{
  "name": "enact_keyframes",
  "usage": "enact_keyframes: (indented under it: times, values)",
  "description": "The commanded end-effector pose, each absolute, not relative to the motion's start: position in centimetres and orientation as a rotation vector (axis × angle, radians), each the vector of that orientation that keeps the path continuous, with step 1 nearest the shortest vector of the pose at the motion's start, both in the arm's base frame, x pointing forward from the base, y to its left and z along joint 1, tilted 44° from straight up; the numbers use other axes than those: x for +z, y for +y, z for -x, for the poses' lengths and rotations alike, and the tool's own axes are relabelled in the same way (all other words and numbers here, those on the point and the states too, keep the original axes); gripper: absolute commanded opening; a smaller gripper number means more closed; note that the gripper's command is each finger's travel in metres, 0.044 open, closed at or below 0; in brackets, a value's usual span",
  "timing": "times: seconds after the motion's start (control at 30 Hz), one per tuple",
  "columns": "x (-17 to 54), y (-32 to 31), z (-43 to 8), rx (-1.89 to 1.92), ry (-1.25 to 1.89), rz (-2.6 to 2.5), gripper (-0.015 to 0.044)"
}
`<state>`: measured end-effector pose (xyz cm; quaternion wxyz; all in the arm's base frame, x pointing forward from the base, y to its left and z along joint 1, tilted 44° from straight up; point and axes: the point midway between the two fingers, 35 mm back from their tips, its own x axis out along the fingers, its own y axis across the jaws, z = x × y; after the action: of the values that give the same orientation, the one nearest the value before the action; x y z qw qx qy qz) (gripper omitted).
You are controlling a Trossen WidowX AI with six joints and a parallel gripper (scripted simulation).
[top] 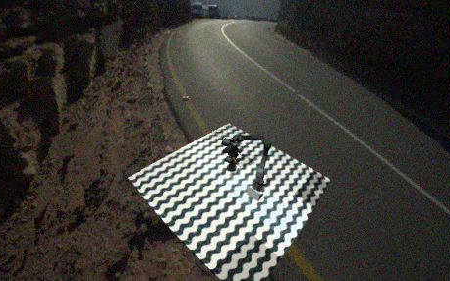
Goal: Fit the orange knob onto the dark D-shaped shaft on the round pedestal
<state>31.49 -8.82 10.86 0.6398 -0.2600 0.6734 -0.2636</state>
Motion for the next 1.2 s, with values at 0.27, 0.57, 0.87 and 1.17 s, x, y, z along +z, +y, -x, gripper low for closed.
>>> enact_keyframes:
  times: [0.27,0.57,0.87,1.17]
  values:
    - [10.72,-8.78,-31.12,-0.597,1.539,0.596,0.0000]
    - [11.15,-8.43,-31.05,-0.578,1.549,0.615,0.0000]
    - [11.05,-8.62,-31.34,-0.439,1.613,0.755,0.0000]
    - [11.00,-8.64,-31.82,-0.439,1.613,0.755,0.0000]
